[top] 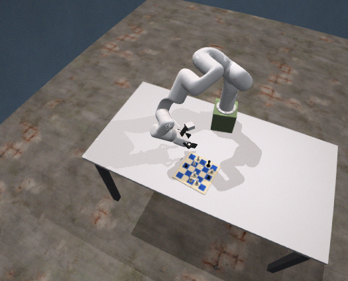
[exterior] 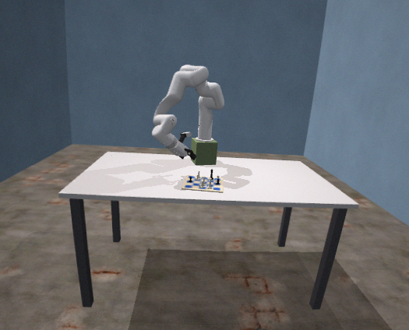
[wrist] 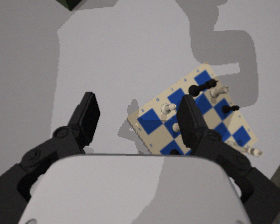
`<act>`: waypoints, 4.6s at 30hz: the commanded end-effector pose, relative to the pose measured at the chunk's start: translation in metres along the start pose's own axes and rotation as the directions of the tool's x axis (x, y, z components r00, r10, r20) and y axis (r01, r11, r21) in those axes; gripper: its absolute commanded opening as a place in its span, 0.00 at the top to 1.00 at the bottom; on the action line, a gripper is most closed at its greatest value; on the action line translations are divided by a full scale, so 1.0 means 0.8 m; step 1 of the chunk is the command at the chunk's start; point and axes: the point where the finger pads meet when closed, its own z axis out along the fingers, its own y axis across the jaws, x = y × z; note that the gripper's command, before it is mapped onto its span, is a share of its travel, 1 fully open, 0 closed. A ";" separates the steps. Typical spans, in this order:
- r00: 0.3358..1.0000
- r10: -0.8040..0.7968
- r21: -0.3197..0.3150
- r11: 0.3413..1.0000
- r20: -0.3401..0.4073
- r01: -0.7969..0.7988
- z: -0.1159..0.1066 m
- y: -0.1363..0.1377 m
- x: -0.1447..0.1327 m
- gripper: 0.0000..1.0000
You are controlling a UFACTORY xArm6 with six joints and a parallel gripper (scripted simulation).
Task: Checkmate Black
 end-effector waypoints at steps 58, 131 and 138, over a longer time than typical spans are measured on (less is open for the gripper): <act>0.764 0.200 -0.552 0.583 -0.613 -0.596 -0.096 -0.068 -0.125 0.00; 0.791 0.237 -0.540 0.619 -0.565 -0.571 -0.153 -0.038 -0.049 0.00; 0.863 0.308 -0.494 0.721 -0.401 -0.487 -0.124 -0.006 -0.061 0.00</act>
